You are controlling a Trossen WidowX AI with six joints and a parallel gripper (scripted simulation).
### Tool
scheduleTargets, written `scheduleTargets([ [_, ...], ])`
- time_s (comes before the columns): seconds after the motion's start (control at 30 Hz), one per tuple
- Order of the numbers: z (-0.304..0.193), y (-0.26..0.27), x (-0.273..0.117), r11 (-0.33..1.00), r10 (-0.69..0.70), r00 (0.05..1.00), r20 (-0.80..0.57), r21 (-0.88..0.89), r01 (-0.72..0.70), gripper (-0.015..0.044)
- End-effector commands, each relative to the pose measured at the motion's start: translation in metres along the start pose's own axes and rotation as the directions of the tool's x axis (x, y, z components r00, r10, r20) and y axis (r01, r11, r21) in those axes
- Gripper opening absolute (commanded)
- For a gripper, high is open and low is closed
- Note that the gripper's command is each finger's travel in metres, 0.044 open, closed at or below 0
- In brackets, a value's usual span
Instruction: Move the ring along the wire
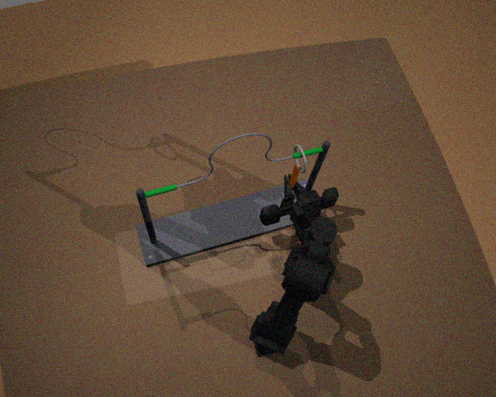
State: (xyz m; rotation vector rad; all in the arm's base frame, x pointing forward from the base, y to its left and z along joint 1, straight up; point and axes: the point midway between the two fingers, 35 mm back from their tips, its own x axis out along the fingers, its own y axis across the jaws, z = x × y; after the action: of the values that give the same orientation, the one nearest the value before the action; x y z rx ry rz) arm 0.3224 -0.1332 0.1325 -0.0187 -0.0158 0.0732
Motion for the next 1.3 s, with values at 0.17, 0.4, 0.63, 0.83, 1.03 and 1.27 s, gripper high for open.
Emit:
scheduleTargets([
  [0.17,0.004,0.0,0.0,1.0,-0.002,1.0,0.0,0.001,0.002,-0.015],
  [0.4,0.016,0.001,0.0,1.0,-0.005,1.0,0.001,0.004,0.005,-0.015],
  [0.63,0.02,0.001,0.0,1.0,-0.007,1.0,0.001,0.006,0.007,-0.015],
  [0.83,0.02,0.001,0.0,1.0,-0.007,1.0,0.001,0.006,0.007,-0.015],
  [1.03,0.02,0.001,0.0,1.0,-0.007,1.0,0.001,0.006,0.007,-0.015],
  [1.27,0.02,0.001,0.0,1.0,-0.007,1.0,0.001,0.006,0.007,-0.015],
])
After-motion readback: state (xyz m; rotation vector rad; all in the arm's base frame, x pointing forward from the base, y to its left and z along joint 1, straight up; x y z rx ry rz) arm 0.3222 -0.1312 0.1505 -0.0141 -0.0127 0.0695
